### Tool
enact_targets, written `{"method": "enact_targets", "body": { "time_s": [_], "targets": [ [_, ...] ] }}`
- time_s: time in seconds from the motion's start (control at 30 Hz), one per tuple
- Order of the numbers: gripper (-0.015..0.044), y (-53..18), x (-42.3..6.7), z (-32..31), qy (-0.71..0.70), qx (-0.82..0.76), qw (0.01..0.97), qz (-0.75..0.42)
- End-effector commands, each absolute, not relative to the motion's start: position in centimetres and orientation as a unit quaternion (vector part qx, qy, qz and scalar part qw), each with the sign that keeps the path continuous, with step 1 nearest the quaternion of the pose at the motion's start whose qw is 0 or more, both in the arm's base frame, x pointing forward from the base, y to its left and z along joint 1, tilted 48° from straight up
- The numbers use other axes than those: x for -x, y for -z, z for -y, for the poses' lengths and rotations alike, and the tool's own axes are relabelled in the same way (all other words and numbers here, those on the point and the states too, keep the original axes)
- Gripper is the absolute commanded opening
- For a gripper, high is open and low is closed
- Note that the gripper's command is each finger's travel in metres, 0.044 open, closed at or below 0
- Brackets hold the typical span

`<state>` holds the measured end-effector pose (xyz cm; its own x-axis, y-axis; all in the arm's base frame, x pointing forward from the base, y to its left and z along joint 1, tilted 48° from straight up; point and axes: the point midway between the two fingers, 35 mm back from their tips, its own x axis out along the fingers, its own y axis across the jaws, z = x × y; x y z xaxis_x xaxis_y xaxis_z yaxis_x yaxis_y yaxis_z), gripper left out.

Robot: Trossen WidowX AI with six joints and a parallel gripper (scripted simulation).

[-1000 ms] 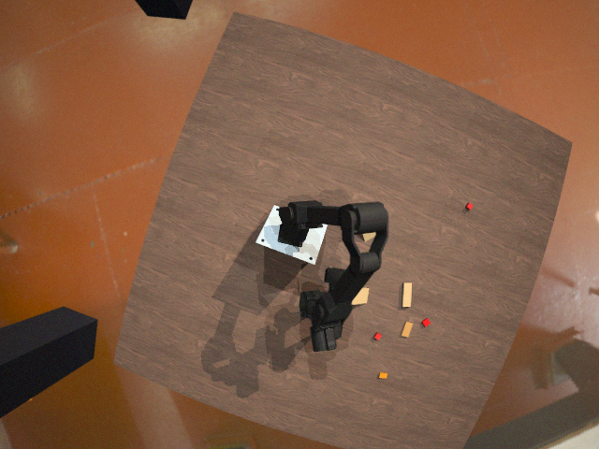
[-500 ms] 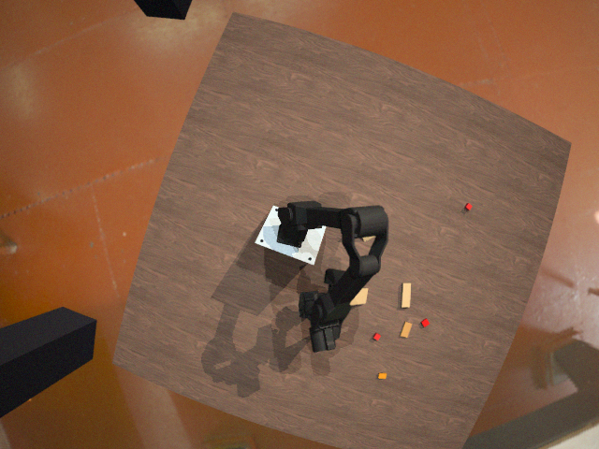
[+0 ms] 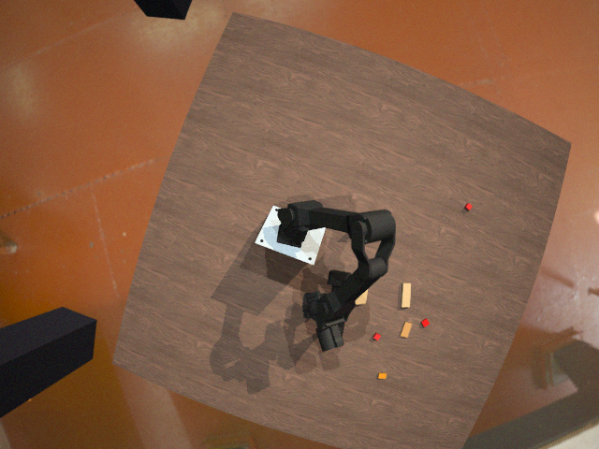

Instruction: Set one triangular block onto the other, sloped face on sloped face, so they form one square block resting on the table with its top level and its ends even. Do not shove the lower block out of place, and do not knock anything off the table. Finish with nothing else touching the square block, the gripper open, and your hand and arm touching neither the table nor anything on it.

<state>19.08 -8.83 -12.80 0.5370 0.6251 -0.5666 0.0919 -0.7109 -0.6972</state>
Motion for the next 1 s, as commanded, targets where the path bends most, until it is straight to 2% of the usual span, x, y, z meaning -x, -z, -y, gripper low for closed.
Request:
{"method": "enact_targets", "body": {
  "time_s": [0.0, 0.97],
  "targets": [
    [0.044, 13.1, -19.3, 8.1, -0.428, 0.818, 0.316, 0.219],
    [0.044, 15.1, -22.1, 4.9, -0.423, 0.819, 0.318, 0.222]
  ]
}}
